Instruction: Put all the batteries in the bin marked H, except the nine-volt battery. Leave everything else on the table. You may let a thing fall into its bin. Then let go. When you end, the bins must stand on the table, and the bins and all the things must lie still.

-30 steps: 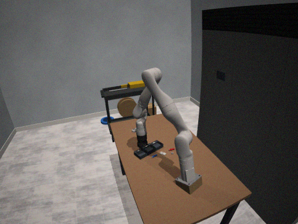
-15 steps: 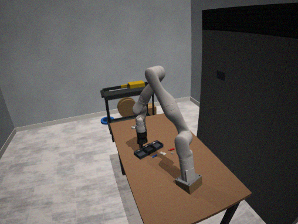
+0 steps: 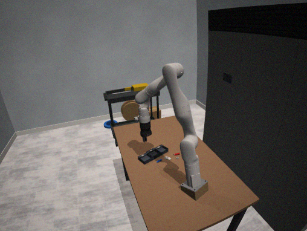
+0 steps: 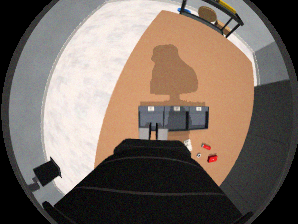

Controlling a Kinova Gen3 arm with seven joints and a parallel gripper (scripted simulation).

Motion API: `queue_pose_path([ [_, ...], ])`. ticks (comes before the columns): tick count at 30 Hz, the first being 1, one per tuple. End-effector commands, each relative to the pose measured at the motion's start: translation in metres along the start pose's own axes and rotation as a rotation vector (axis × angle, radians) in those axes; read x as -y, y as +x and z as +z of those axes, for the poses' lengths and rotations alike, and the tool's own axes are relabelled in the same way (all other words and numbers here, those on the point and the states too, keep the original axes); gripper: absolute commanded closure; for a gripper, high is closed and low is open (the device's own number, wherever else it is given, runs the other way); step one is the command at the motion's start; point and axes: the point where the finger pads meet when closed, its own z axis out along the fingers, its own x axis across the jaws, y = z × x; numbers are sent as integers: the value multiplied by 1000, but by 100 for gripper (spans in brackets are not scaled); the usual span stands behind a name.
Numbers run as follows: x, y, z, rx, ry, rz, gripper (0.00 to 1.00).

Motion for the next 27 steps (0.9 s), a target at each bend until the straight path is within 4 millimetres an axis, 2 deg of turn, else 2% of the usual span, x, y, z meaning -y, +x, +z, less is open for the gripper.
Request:
queue_pose_path([
  [1,7,-3,-24,12,30,-2,69],
  [11,7,-3,-24,12,30,-2,69],
  [12,3,3,-20,13,30,48,40],
  [15,-7,23,-8,15,29,198,40],
  [17,-7,23,-8,15,29,198,40],
  [27,-40,89,30,22,25,698,40],
])
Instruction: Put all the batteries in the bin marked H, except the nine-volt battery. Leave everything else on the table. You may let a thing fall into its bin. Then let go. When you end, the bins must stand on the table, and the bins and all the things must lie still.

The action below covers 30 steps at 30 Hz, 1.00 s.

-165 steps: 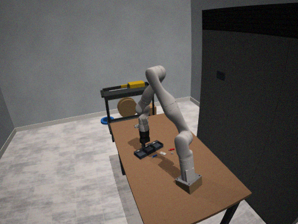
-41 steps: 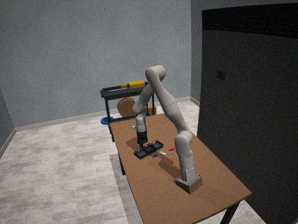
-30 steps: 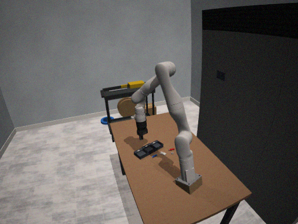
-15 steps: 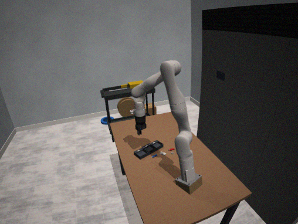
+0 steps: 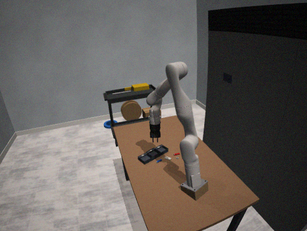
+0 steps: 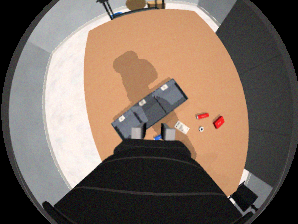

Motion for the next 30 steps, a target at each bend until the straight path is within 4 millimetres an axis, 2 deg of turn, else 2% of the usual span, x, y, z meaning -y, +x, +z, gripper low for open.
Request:
queue_pose_path([
  [1,2,27,12,-14,-3,121,40],
  [5,7,57,26,-14,-2,321,40],
  [7,7,57,26,-14,-2,321,40],
  [22,23,169,80,-15,4,1071,40],
  [24,23,169,80,-15,4,1071,40],
  [30,23,171,81,-14,6,1344,40],
])
